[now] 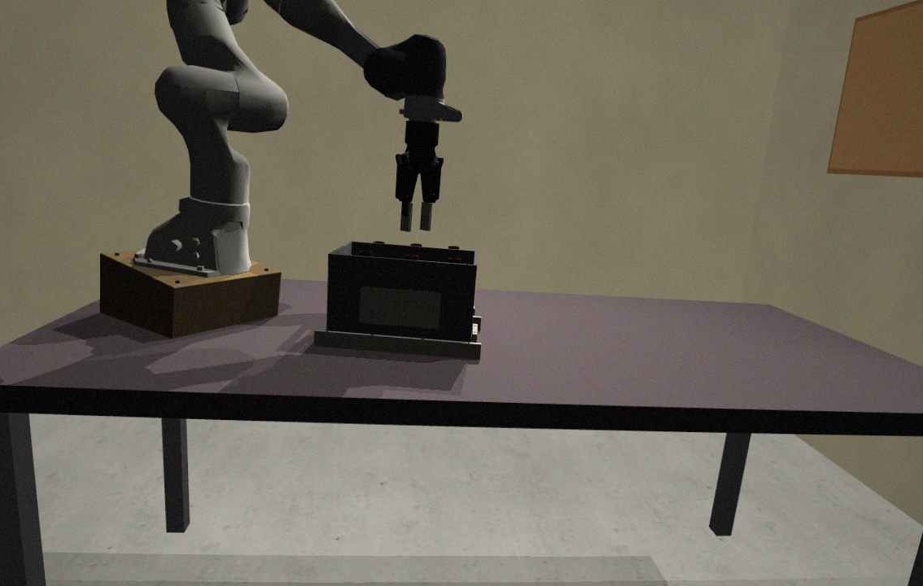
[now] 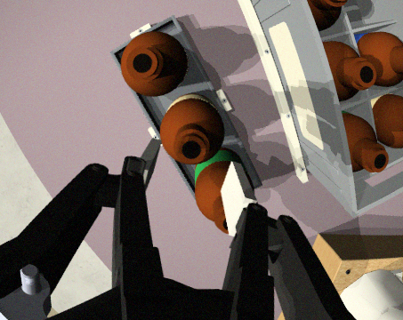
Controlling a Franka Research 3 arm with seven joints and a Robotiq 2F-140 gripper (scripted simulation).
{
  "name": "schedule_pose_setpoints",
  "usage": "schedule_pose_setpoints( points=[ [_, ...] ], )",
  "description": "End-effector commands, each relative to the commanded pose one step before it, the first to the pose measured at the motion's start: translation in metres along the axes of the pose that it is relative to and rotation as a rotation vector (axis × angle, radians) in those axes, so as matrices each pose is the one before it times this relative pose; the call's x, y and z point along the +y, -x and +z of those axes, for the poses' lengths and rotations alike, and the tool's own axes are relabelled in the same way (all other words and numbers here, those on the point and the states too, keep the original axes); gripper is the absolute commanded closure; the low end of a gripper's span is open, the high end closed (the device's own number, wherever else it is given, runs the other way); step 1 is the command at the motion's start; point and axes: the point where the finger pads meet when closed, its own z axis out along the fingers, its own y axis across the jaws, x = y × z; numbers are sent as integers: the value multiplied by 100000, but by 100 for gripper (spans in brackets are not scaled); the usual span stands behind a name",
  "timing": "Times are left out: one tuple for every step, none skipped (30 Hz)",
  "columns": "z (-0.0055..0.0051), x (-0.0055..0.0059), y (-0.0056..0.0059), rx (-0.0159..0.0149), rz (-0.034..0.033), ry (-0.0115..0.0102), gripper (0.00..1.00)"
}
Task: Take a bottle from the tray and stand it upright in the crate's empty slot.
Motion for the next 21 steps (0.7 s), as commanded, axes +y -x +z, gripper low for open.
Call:
schedule_pose_setpoints(
  points=[
    [407, -189, -268, 573, -398, -711, 62],
    [97, -1, -6, 0, 0, 0, 62],
    [90, -1, -5, 0, 0, -1, 62],
    [83, -1, -5, 0, 0, -1, 62],
    [74, -1, -5, 0, 0, 1, 62],
    [67, -1, -5, 0, 0, 1, 62],
    [0, 0, 0, 0, 0, 0, 62],
    [0, 0, 0, 0, 0, 0, 62],
    [60, -1, -4, 0, 0, 0, 62],
    [53, -1, -3, 0, 0, 0, 62],
    [46, 0, -3, 0, 0, 0, 62],
    [39, 0, -2, 0, 0, 0, 62],
    [32, 0, -2, 0, 0, 0, 62],
    [26, 0, -2, 0, 0, 0, 62],
    [20, 0, -1, 0, 0, 0, 62],
    [15, 0, -1, 0, 0, 0, 62],
    [11, 0, -1, 0, 0, 0, 62],
    [7, 0, 0, 0, 0, 0, 62],
    [4, 0, 0, 0, 0, 0, 62],
    [1, 0, 0, 0, 0, 0, 62],
    [0, 0, 0, 0, 0, 0, 62]
  ],
)
